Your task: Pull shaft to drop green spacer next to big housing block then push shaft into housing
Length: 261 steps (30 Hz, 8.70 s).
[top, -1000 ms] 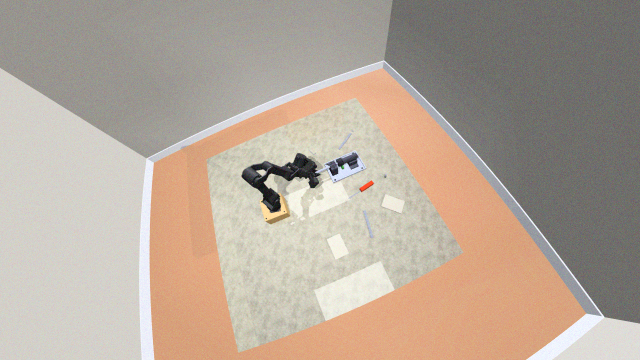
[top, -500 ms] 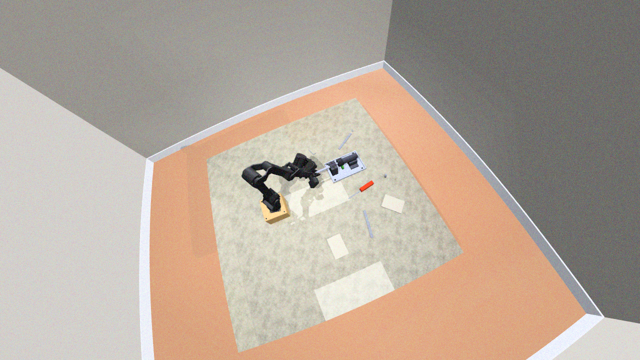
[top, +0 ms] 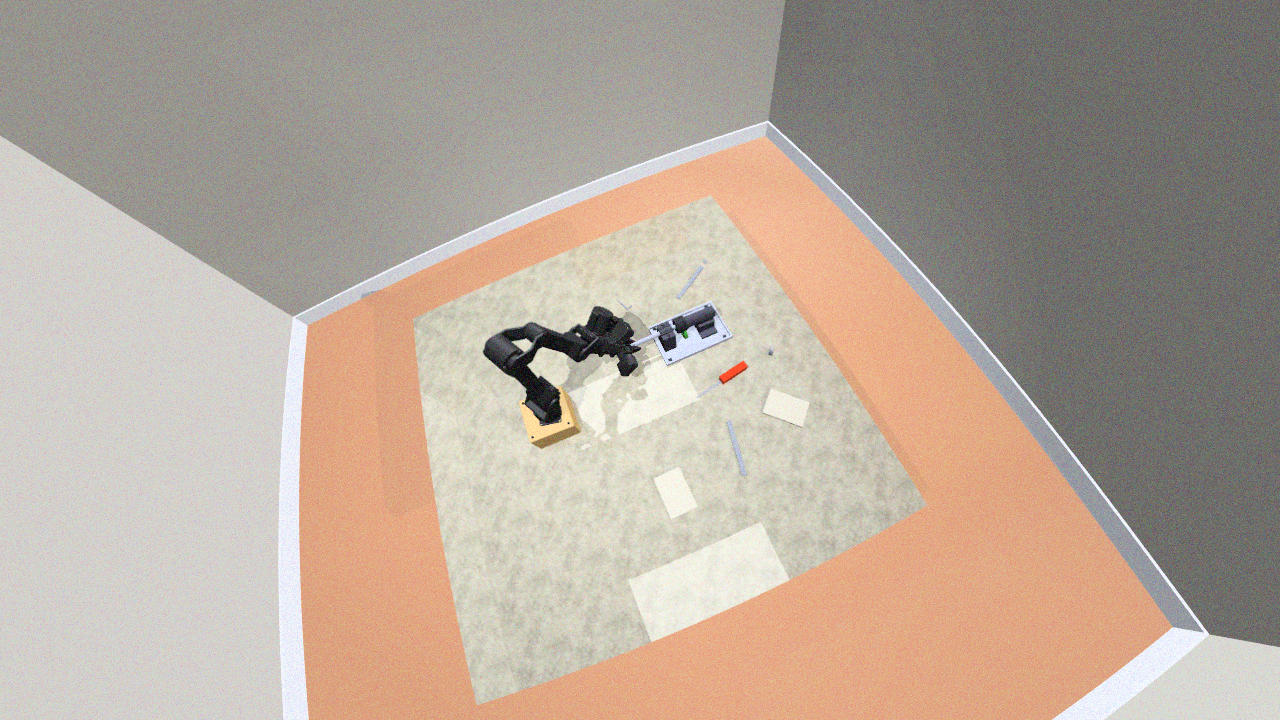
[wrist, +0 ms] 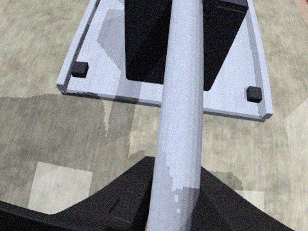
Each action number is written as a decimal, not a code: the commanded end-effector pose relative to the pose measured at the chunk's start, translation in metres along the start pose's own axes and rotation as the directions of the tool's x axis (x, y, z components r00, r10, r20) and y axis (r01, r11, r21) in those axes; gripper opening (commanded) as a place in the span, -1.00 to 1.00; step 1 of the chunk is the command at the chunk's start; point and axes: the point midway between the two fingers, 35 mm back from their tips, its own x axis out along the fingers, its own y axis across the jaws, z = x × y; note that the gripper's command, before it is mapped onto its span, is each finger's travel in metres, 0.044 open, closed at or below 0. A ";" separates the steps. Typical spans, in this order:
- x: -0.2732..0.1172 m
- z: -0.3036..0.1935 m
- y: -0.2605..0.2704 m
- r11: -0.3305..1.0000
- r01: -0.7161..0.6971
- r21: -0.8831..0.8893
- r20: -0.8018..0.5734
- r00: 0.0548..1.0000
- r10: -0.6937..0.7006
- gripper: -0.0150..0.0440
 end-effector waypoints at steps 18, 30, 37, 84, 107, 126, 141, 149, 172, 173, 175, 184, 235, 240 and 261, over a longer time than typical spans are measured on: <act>0.002 0.006 0.000 1.000 -0.001 0.005 0.010 1.000 0.001 -0.49; 0.003 0.007 0.000 1.000 -0.001 0.005 0.010 1.000 0.001 -0.49; 0.002 0.005 0.000 1.000 -0.001 0.004 0.008 1.000 0.001 -0.49; -0.001 0.002 0.000 1.000 -0.001 0.005 0.009 1.000 0.001 -0.49; 0.001 0.003 0.000 1.000 -0.001 0.005 0.009 1.000 0.001 -0.49; 0.002 0.005 0.000 1.000 -0.001 0.005 0.009 1.000 0.001 -0.49; 0.003 0.006 0.000 1.000 -0.001 0.005 0.010 1.000 0.001 -0.49; 0.004 0.006 0.000 1.000 -0.001 0.005 0.010 1.000 0.001 -0.49; 0.005 0.008 0.000 1.000 -0.001 0.005 0.010 1.000 0.001 -0.49; 0.005 0.008 0.000 1.000 -0.001 0.005 0.010 1.000 0.001 -0.49; 0.005 0.008 0.000 1.000 -0.001 0.005 0.010 1.000 0.001 -0.49; 0.006 0.009 0.000 1.000 -0.001 0.005 0.010 1.000 0.001 -0.49; 0.011 0.015 0.000 1.000 -0.001 0.005 0.011 1.000 0.001 -0.49; 0.012 0.016 0.000 1.000 -0.001 0.005 0.011 1.000 0.001 -0.49; 0.017 0.021 0.000 1.000 -0.001 0.005 0.012 1.000 0.001 -0.49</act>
